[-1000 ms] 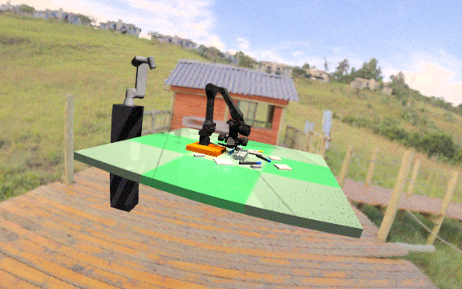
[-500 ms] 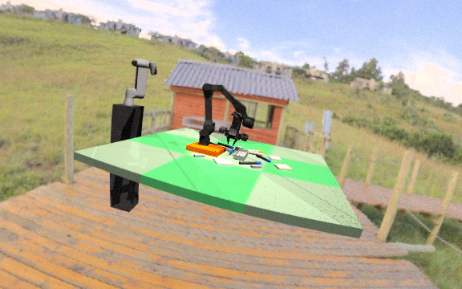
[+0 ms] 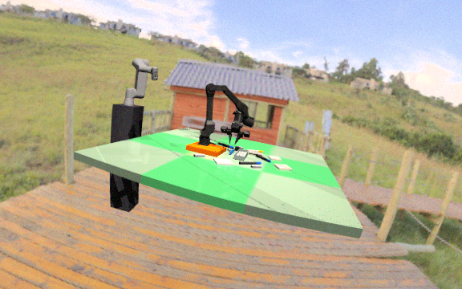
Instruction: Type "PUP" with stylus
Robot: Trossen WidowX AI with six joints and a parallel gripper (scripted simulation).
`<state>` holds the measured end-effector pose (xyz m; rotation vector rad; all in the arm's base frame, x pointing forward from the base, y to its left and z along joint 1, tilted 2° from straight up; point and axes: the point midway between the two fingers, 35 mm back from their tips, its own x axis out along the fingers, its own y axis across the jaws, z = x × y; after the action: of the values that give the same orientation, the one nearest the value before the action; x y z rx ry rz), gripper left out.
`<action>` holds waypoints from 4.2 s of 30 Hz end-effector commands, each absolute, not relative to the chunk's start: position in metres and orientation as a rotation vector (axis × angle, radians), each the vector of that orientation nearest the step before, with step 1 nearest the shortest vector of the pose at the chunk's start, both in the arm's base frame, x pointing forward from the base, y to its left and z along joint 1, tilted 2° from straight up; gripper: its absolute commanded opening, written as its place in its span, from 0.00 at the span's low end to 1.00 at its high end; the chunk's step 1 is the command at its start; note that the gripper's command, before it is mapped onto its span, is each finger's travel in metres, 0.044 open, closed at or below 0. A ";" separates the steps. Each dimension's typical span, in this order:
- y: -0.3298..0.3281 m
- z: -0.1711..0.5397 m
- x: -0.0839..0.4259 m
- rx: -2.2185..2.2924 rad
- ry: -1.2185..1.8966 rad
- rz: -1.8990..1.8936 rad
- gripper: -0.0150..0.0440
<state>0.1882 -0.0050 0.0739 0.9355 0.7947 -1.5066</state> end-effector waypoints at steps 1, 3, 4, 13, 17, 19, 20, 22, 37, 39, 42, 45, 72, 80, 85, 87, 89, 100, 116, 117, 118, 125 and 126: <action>-0.006 0.075 0.189 0.929 0.773 -1.507 0.51; -0.006 0.074 0.189 0.929 0.773 -1.507 0.51; -0.005 0.073 0.189 0.929 0.773 -1.507 0.51; -0.005 0.064 0.189 0.929 0.773 -1.507 0.51; -0.005 0.060 0.189 0.929 0.773 -1.507 0.51; -0.005 0.058 0.189 0.929 0.773 -1.507 0.51; -0.005 0.057 0.189 0.929 0.773 -1.507 0.51; -0.005 0.055 0.189 0.929 0.773 -1.507 0.51; -0.005 0.039 0.190 0.928 0.773 -1.507 0.51; -0.005 0.038 0.190 0.928 0.773 -1.507 0.51; -0.004 0.035 0.190 0.928 0.773 -1.507 0.51; -0.004 0.031 0.190 0.928 0.773 -1.507 0.51; -0.003 0.016 0.191 0.929 0.780 -1.504 0.25; -0.003 0.020 0.191 0.929 0.780 -1.504 0.25; -0.004 0.042 0.191 0.928 0.780 -1.504 0.25; -0.004 0.056 0.190 0.928 0.780 -1.504 0.25; -0.005 0.065 0.189 0.928 0.780 -1.504 0.25; -0.001 0.058 0.186 0.944 0.996 -1.542 0.25; 0.013 0.062 0.191 1.170 1.582 -1.430 0.25; 0.013 0.063 0.193 1.194 1.613 -1.411 0.25; 0.014 0.064 0.194 1.218 1.642 -1.392 0.25; 0.016 0.075 0.209 1.416 1.812 -1.219 0.25; 0.016 0.076 0.211 1.447 1.829 -1.189 0.25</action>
<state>0.2044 0.0161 0.0717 1.3663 1.7778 -1.2658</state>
